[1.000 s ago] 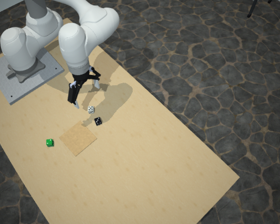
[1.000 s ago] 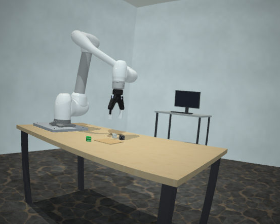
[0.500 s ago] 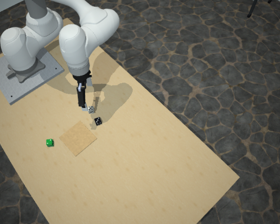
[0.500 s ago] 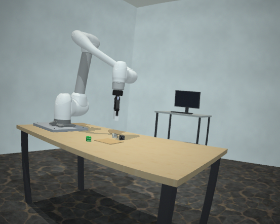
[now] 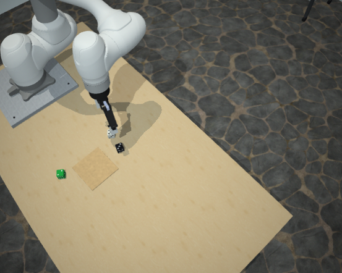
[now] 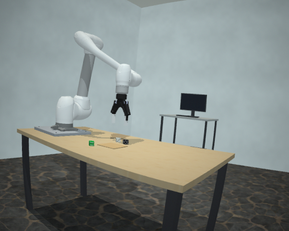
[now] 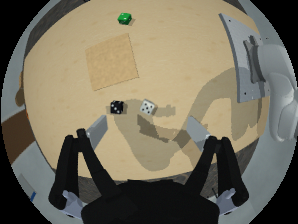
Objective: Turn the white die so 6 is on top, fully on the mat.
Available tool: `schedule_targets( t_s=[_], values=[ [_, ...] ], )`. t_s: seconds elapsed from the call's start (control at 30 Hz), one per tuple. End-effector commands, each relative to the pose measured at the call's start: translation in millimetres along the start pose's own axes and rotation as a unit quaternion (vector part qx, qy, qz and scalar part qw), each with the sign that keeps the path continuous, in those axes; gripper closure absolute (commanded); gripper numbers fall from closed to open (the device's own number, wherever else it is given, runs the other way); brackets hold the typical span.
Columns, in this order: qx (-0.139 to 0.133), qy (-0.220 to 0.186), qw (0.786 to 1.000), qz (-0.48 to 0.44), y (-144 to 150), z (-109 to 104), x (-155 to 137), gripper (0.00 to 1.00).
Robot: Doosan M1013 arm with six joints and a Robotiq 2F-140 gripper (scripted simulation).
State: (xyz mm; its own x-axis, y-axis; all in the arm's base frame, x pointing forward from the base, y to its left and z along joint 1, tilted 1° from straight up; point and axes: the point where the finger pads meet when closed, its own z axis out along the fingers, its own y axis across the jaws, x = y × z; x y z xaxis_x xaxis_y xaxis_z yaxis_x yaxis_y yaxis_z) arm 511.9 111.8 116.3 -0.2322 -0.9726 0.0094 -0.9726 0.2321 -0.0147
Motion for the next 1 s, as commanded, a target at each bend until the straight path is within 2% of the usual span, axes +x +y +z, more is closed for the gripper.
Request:
schedule_targets(
  t_s=[0.0,0.23,0.3,0.37,0.47,0.57,0.67,0.7,0.8,0.87,0.97],
  values=[
    [-0.002,-0.006,0.996,-0.087,0.0,1.7,0.0,0.0],
    [-0.001,-0.006,0.974,-0.227,0.1,4.6,-0.1,0.0],
    [-0.001,-0.006,0.974,-0.227,0.1,4.6,-0.1,0.0],
    [-0.001,-0.006,0.953,-0.302,0.2,6.2,-0.2,0.0],
    [-0.001,-0.006,0.941,-0.339,0.2,7.0,-0.2,0.0],
    [0.0,-0.006,0.917,-0.399,0.2,8.4,-0.2,0.0],
    [0.0,-0.006,0.884,-0.467,0.3,9.9,-0.2,0.0],
    [0.0,-0.006,0.884,-0.467,0.3,9.9,-0.2,0.0],
    [0.001,-0.006,0.859,-0.511,0.4,11.0,-0.3,0.0],
    [0.001,-0.006,0.859,-0.511,0.4,11.0,-0.3,0.0],
    [0.001,-0.006,0.845,-0.534,0.4,11.5,-0.3,0.0]
  ],
)
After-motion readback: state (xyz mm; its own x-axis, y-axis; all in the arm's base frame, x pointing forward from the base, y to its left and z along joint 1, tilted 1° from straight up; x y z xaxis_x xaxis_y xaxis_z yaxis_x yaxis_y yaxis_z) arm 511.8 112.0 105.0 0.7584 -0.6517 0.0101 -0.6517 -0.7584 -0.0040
